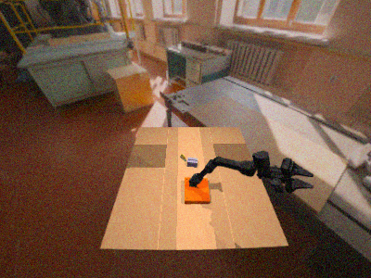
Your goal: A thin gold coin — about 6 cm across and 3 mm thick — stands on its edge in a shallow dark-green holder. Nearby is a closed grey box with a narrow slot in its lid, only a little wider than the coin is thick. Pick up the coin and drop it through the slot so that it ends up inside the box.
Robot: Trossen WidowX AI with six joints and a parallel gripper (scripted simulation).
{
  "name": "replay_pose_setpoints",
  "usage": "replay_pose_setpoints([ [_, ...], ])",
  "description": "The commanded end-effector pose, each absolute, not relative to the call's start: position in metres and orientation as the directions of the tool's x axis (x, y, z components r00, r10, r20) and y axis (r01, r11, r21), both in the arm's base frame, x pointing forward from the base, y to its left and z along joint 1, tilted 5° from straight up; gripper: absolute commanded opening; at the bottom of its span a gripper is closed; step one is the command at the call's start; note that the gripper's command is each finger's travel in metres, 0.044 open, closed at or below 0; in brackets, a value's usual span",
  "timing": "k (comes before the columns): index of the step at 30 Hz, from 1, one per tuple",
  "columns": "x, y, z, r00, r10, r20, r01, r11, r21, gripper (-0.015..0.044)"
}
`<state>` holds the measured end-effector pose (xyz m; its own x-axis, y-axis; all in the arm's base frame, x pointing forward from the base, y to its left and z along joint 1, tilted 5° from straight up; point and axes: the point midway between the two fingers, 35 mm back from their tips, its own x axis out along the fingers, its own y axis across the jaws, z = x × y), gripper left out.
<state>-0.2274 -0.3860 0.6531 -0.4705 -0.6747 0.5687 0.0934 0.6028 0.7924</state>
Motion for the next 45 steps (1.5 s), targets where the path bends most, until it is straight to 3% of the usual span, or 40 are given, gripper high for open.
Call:
replay_pose_setpoints([
  [1, -0.226, -0.388, 0.652, -0.468, -0.679, 0.565, 0.093, 0.599, 0.796, 0.0374],
  [9, -0.144, -0.457, 0.605, -0.331, -0.849, 0.413, 0.101, 0.403, 0.910, 0.0164],
  [19, -0.003, -0.507, 0.537, -0.045, -0.981, 0.190, 0.253, 0.172, 0.952, 0.0161],
  [28, 0.138, -0.508, 0.462, 0.227, -0.973, -0.044, 0.479, 0.072, 0.875, 0.0161],
  [36, 0.258, -0.464, 0.394, 0.443, -0.860, -0.253, 0.681, 0.139, 0.719, 0.0161],
  [45, 0.369, -0.373, 0.315, 0.592, -0.645, -0.484, 0.796, 0.372, 0.477, 0.0161],
])
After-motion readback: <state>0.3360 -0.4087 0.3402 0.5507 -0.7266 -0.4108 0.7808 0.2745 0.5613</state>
